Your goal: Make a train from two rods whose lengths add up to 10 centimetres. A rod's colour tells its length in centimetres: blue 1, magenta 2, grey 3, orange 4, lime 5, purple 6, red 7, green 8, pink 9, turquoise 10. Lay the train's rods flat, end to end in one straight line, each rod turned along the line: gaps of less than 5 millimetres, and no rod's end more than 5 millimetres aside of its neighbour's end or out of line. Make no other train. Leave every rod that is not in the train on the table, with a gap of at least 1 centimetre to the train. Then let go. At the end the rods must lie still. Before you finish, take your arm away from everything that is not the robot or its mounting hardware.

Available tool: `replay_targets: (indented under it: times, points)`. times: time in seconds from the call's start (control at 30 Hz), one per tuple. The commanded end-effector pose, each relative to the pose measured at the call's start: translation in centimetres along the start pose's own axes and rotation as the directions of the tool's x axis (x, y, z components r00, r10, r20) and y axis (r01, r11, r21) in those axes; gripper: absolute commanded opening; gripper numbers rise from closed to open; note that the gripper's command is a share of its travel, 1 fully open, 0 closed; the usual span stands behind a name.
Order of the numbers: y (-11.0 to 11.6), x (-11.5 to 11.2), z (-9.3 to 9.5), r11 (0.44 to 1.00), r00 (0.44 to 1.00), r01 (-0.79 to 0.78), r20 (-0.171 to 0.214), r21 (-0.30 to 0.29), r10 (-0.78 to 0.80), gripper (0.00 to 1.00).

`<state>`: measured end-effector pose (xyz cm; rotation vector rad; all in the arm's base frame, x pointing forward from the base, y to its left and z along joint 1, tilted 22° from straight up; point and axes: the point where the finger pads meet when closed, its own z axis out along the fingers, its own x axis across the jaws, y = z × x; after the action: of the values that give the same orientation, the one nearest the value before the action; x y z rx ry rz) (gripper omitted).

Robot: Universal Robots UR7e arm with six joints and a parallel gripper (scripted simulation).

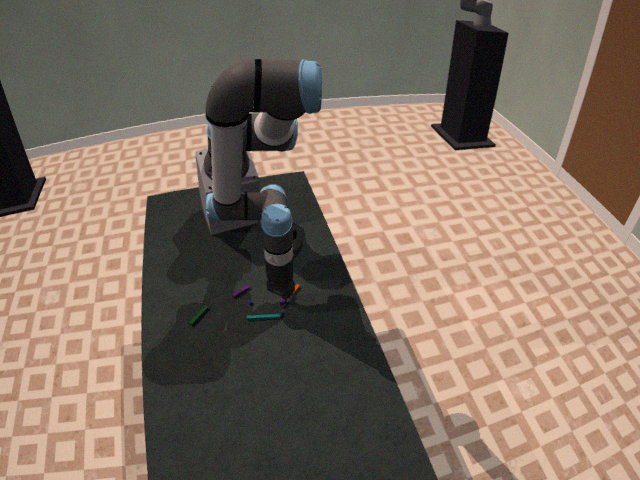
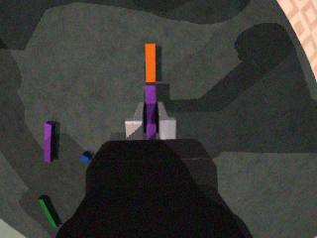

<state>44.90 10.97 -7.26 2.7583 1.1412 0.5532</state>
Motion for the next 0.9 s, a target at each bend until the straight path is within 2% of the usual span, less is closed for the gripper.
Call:
replay_targets:
  times: [0.0,0.87]
  points:
    - [0.0,0.0,0.0,1.0,1.0,0.0,-0.001,-0.001,0.0,0.24]
    - [0.0,0.0,1.2,1.0,1.0,0.0,-0.001,-0.001,0.0,0.24]
